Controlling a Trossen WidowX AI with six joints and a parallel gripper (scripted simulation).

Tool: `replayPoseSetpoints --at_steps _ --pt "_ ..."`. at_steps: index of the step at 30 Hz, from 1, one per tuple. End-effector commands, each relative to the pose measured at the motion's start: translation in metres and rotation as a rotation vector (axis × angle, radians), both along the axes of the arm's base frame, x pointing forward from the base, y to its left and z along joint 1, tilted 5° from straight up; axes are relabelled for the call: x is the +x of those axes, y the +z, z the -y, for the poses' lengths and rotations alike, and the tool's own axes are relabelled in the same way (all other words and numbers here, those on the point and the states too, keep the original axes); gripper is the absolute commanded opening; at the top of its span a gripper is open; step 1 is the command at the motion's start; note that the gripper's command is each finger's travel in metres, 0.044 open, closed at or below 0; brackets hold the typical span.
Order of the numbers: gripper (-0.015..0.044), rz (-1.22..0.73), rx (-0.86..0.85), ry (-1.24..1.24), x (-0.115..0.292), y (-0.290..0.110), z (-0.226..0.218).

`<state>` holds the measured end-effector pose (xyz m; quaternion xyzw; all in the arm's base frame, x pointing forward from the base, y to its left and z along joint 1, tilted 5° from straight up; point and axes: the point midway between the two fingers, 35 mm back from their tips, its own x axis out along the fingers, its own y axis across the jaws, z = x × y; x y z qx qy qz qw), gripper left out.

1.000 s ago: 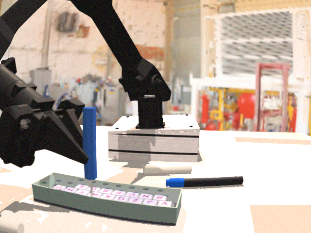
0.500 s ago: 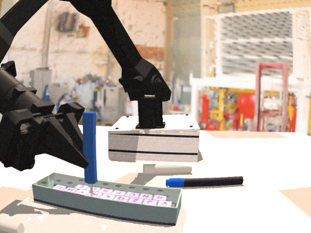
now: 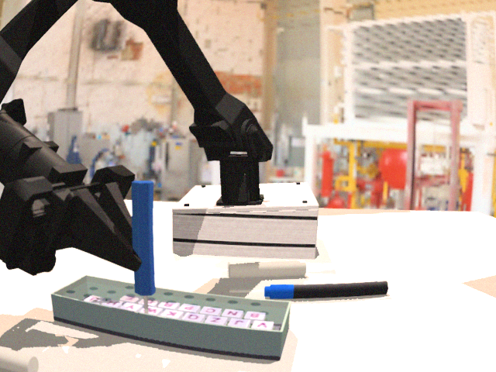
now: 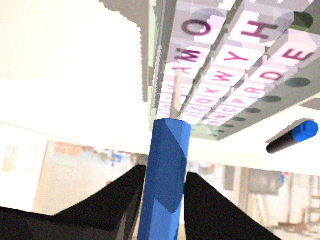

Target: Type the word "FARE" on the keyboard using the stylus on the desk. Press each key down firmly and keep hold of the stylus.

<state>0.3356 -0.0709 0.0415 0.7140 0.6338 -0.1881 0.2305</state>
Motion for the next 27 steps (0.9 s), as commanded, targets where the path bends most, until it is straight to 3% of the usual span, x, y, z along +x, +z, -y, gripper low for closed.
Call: replayPoseSetpoints --at_steps 1,8,13,20,22,27 --pt "0.0081 -0.002 -0.002 0.004 -0.002 0.003 0.000" --pt "0.0081 -0.002 -0.002 0.004 -0.006 0.036 -0.004" --pt "0.0085 -0.001 0.000 0.002 -0.006 0.033 -0.004" --pt "0.0038 -0.001 0.000 0.002 -0.006 0.033 -0.004" --pt "0.0000 -0.002 0.000 0.002 -0.007 0.033 -0.004" --pt "0.0000 -0.004 0.001 0.003 -0.020 0.034 -0.006"
